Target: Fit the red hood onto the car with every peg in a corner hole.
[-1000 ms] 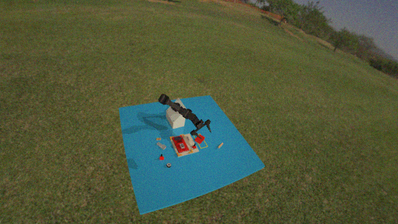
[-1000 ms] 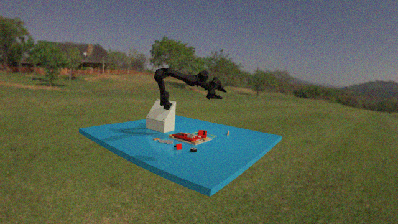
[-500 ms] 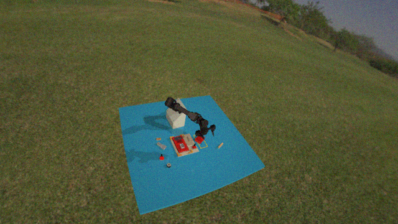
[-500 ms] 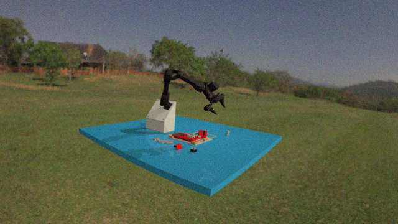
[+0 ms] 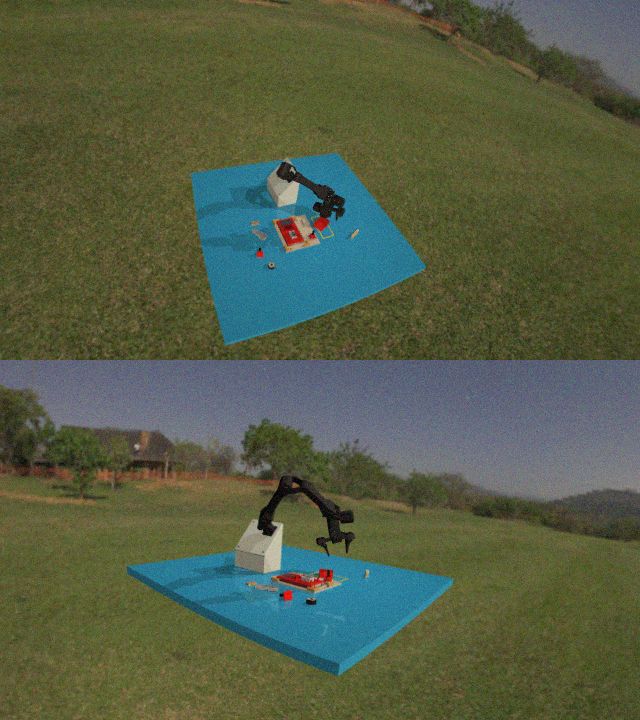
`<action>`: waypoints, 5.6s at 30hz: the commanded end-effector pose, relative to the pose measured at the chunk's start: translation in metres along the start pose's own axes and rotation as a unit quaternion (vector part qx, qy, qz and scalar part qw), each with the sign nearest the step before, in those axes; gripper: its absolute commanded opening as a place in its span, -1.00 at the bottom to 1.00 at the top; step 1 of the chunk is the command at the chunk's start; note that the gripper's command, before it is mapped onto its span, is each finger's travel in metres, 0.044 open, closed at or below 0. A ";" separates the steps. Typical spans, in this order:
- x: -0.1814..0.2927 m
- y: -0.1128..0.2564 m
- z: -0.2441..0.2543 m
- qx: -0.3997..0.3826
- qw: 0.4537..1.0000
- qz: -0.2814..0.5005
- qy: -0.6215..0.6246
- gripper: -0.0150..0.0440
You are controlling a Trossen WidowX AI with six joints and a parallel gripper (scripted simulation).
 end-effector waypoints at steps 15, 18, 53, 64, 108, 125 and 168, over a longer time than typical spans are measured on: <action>0.043 -0.032 -0.017 0.120 0.989 0.007 -0.085 1.00; 0.043 -0.034 -0.017 0.120 0.989 0.007 -0.085 1.00; 0.046 -0.068 -0.026 0.121 0.989 0.006 -0.085 1.00; 0.047 -0.078 -0.029 0.121 0.989 0.006 -0.085 1.00; 0.048 -0.097 -0.034 0.122 0.989 0.006 -0.085 1.00; 0.047 -0.100 -0.034 0.120 0.989 0.005 -0.088 0.78; 0.044 -0.004 -0.009 0.117 0.989 0.006 -0.088 -0.49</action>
Point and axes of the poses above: the point midway between the two fingers, 35 mm back from their tips, its own y axis back along the fingers, its own z axis across the jaws, x = y × z, the point moved 8 cm from there along y, back along the fingers, and after that the axes turned 15 degrees about y, right-handed, at the moved point
